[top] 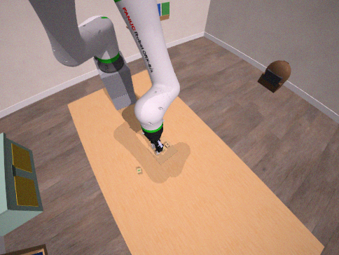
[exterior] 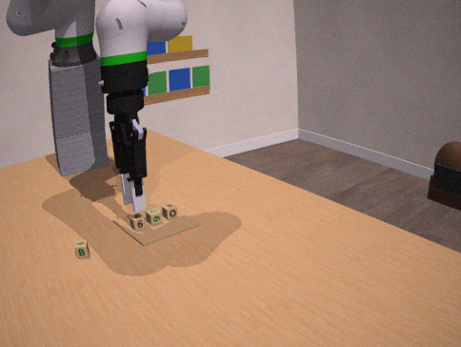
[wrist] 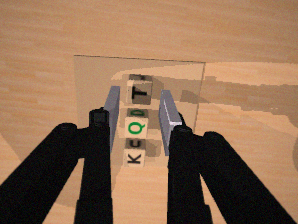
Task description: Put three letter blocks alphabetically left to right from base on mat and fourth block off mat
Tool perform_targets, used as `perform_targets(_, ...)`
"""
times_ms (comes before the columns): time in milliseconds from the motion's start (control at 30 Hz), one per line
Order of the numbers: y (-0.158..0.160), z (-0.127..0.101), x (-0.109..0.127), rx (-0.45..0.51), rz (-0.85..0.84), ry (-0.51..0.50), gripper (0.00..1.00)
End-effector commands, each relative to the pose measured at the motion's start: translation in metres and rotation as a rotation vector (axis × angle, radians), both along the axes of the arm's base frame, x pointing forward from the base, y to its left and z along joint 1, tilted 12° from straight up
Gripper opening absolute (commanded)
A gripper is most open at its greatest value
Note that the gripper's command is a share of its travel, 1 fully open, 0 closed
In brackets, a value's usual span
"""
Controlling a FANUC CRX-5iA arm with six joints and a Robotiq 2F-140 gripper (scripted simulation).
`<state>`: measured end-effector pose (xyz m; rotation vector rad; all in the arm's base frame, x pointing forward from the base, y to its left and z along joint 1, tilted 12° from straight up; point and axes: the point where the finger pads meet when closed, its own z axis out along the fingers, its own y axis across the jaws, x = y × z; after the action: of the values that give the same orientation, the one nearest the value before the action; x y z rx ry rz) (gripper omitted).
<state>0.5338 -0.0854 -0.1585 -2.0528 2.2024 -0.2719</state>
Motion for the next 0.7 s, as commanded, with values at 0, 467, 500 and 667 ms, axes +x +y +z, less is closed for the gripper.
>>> perform_targets(0,0.0,0.015,-0.003,0.001,0.0,0.001,0.25)
perform_targets(467,0.002,0.044,-0.009,0.001,0.0,0.001,0.25)
perform_targets(500,0.002,0.044,-0.009,0.001,0.0,0.001,1.0)
perform_targets(667,0.002,0.044,-0.009,0.001,0.0,0.001,1.0)
